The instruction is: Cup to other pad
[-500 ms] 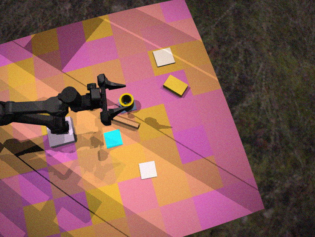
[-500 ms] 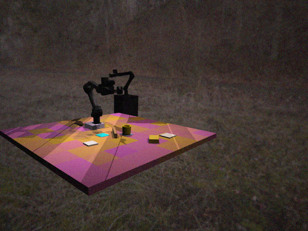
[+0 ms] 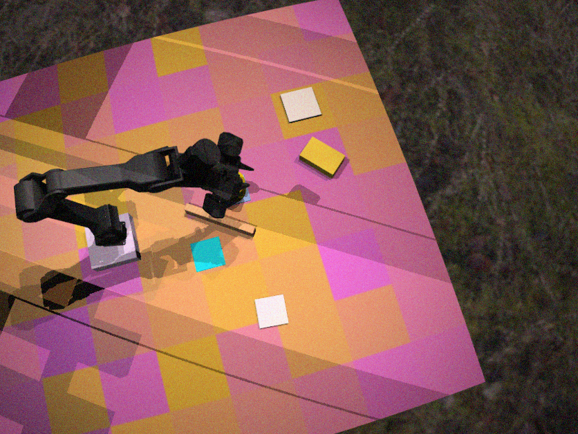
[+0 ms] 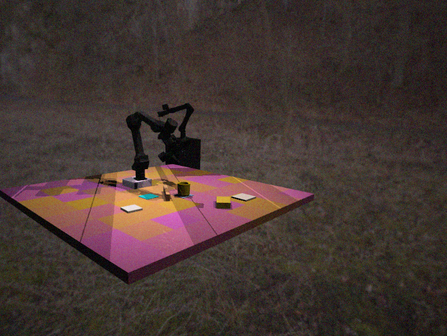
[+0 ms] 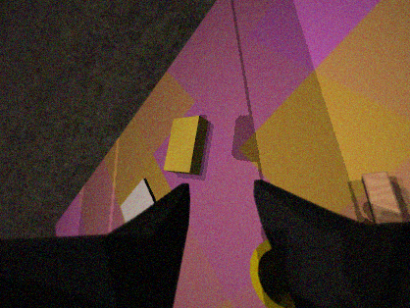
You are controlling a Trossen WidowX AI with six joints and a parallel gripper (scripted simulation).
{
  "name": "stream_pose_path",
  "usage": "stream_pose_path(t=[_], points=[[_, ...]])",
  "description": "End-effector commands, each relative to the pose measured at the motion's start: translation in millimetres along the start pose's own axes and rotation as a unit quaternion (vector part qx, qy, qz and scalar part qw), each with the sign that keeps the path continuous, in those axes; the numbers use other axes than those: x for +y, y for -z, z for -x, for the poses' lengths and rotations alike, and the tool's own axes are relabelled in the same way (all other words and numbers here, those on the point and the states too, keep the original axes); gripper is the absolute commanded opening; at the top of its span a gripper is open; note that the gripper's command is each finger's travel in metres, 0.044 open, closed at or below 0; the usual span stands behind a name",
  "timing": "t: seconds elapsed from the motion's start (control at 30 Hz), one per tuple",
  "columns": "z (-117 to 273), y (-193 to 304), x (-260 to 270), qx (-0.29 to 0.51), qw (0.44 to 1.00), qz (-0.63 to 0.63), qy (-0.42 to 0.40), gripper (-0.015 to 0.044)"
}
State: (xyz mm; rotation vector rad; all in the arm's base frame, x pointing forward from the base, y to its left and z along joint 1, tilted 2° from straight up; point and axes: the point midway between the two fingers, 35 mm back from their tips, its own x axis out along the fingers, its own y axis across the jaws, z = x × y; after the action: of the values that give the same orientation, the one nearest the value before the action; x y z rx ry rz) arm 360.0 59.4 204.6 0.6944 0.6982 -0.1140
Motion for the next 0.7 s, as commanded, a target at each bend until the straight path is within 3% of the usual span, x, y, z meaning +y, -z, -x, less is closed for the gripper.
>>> stream_pose_path(t=[0.0,0.17,0.67], points=[[-31.7,63.7,-20.9,0.133,0.947,-0.217,0.195,0.0167],[-29.8,110.9,-40.5,0.149,0.850,-0.336,0.377,0.0167],[-27.8,115.8,-43.1,0.148,0.846,-0.340,0.385,0.0167]])
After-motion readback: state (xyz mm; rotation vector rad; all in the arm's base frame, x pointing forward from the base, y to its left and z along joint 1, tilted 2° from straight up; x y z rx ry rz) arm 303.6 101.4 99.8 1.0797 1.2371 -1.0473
